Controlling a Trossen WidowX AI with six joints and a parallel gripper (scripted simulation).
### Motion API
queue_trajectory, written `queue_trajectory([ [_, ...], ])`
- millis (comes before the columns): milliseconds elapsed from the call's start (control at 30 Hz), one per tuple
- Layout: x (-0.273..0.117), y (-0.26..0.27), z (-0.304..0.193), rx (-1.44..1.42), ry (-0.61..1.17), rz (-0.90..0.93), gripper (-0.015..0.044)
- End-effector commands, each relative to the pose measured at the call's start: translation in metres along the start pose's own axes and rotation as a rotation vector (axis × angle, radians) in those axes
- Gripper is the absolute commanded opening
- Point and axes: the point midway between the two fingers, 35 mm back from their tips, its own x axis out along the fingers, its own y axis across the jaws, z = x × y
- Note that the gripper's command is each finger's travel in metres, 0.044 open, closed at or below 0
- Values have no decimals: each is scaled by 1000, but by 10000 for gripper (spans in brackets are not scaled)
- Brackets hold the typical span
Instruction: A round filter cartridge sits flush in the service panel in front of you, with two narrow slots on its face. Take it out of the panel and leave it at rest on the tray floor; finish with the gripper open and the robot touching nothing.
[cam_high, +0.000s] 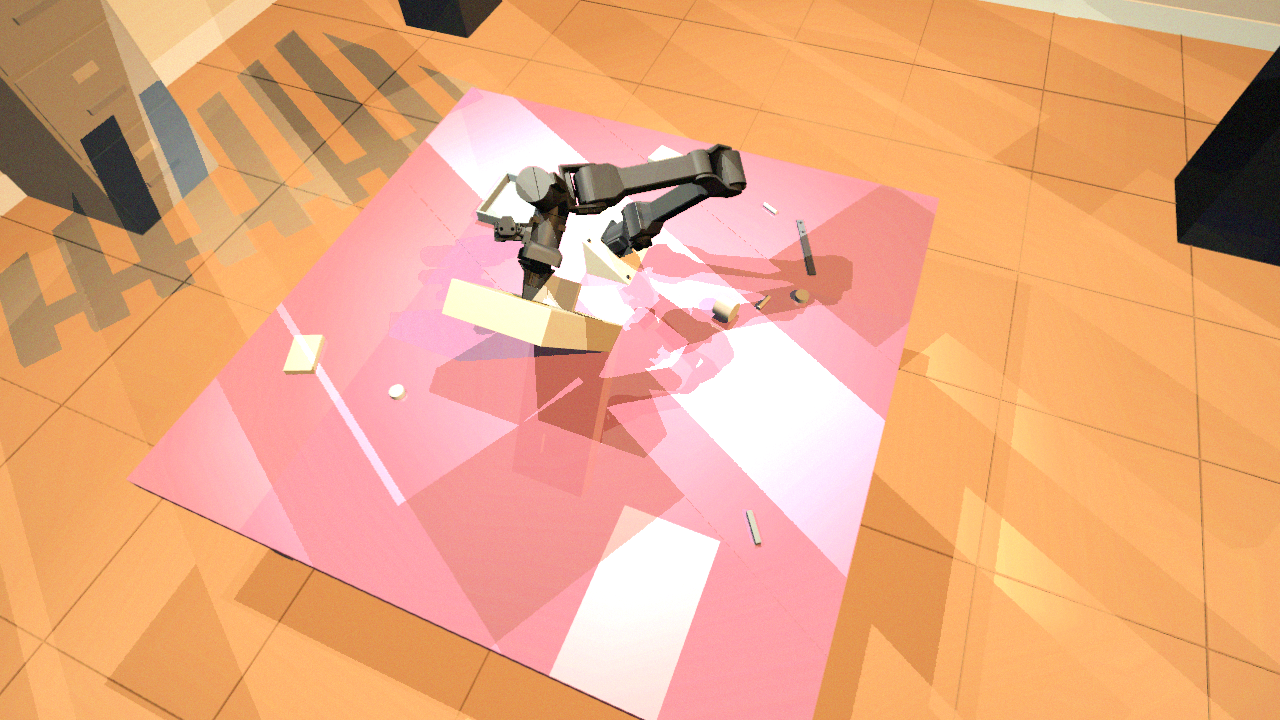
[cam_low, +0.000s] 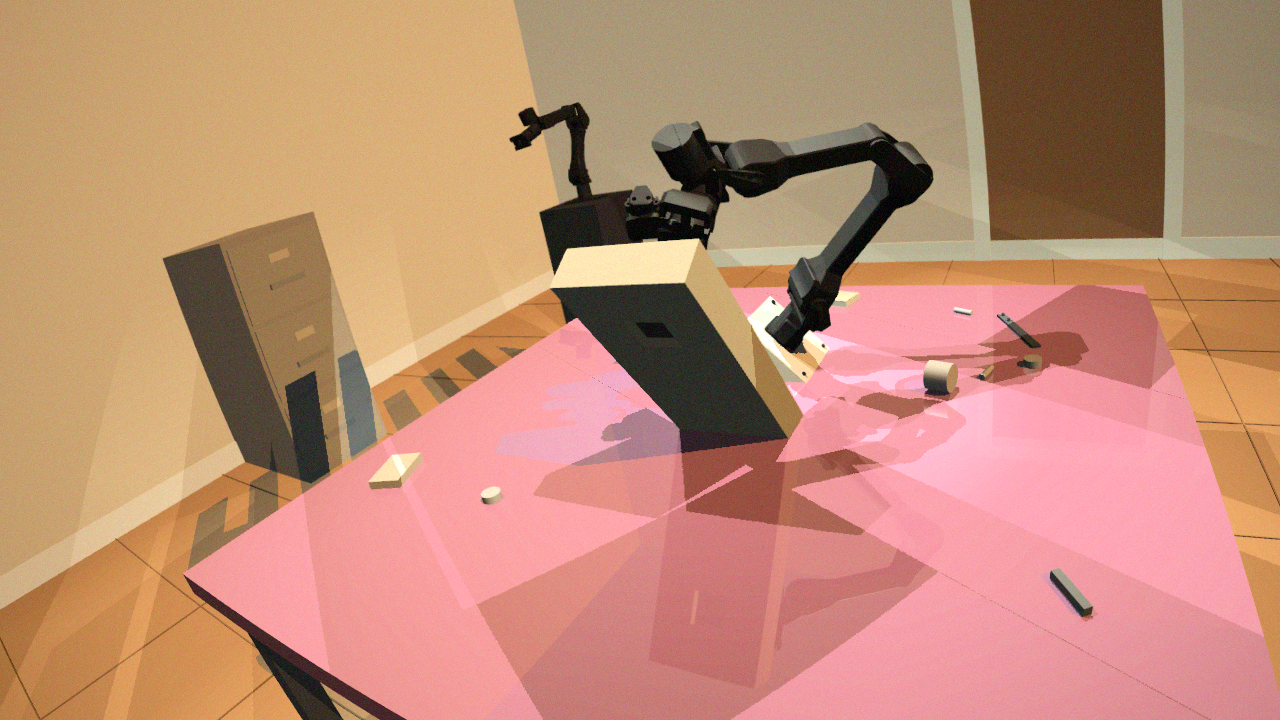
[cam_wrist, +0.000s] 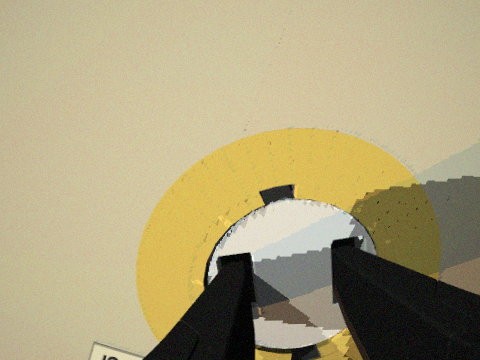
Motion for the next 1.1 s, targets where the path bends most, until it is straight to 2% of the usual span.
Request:
queue_trajectory([
  [0,4,0,0,-1,-1,-5,113],
  [300,7,0,0,-1,-1,-5,113],
  [600,2,0,0,1,-1,1,53],
  [667,2,0,0,1,-1,1,0],
  [833,4,0,0,-63,-1,-2,0],
  [1067,6,0,0,-300,0,-5,0],
])
